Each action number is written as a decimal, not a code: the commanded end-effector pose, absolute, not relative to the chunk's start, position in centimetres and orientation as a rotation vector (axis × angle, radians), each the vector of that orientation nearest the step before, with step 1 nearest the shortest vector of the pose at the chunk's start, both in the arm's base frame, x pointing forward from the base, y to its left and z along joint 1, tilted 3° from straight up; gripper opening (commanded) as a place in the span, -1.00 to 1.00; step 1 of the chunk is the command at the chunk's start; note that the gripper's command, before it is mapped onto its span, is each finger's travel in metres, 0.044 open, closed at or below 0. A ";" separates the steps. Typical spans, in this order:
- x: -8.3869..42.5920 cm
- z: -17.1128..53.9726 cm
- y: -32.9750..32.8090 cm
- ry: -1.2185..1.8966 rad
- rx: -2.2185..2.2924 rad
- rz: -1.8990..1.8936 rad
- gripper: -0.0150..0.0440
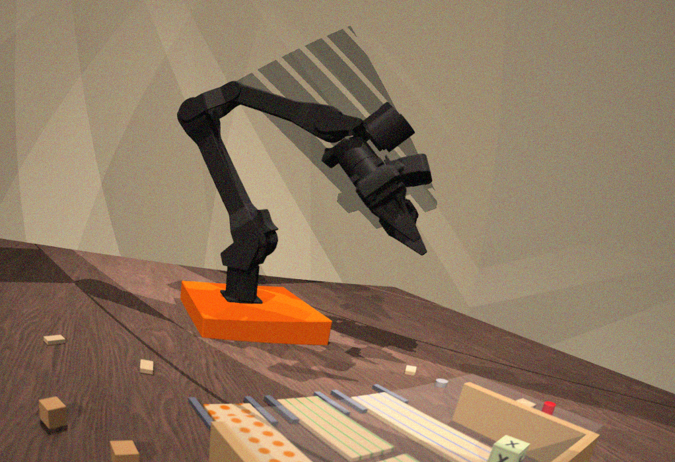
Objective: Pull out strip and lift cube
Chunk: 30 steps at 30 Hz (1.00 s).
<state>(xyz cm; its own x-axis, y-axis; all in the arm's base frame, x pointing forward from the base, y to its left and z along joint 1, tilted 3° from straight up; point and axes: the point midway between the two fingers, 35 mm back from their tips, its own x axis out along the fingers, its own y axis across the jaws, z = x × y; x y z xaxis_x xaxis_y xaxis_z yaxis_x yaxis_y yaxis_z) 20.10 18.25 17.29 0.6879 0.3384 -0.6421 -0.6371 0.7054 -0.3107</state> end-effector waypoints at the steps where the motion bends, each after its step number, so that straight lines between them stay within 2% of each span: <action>1: 23.3 17.4 15.1 0.616 -0.424 0.442 0.86; 9: 28.3 18.3 7.2 0.612 -0.187 0.166 0.86; 15: 30.0 19.0 0.9 0.577 -0.047 -0.019 0.86; 28: 30.0 19.1 0.7 0.575 -0.043 -0.025 0.86; 30: 30.3 18.9 0.9 0.605 -0.043 -0.019 0.69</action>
